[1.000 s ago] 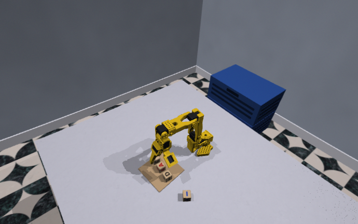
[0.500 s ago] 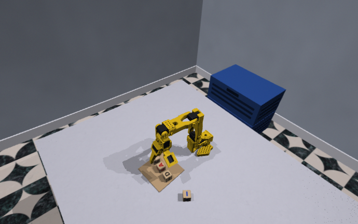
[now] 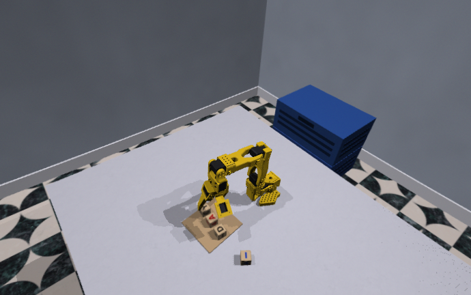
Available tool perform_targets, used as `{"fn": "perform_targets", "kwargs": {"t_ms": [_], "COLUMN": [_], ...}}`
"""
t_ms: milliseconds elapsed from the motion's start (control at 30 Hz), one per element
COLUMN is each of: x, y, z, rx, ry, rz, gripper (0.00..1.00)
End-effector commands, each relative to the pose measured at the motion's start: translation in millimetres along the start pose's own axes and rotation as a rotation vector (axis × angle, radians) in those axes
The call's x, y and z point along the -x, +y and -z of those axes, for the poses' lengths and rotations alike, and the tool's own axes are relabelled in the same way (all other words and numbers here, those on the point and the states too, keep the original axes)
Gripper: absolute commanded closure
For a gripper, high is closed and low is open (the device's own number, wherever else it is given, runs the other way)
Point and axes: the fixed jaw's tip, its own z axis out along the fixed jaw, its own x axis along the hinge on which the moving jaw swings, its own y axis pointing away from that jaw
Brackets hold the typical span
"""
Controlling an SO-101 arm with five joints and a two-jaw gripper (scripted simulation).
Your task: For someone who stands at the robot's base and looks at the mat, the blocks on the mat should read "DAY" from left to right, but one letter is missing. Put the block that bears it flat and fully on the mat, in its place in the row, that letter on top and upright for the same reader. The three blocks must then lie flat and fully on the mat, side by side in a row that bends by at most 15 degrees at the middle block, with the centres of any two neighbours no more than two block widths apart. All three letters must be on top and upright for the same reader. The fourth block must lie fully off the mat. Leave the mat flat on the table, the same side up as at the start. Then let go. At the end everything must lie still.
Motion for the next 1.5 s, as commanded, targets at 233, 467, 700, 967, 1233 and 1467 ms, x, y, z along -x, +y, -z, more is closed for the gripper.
{"fn": "perform_targets", "kwargs": {"t_ms": [233, 467, 700, 967, 1233, 1467], "x": [2.2, 2.9, 3.4, 3.5, 3.3, 3.1], "y": [5.7, 12.6, 20.7, 26.8, 32.6, 34.8], "z": [18.1, 25.3, 32.2, 36.3, 39.6, 40.6], "rx": [-0.108, -0.152, -0.197, -0.224, -0.244, -0.25], "ry": [-0.039, -0.075, -0.131, -0.186, -0.25, -0.277], "rz": [-0.282, -0.498, -0.754, -0.952, -1.151, -1.229], "gripper": [0.64, 0.64, 0.64, 0.64, 0.64, 0.64]}}
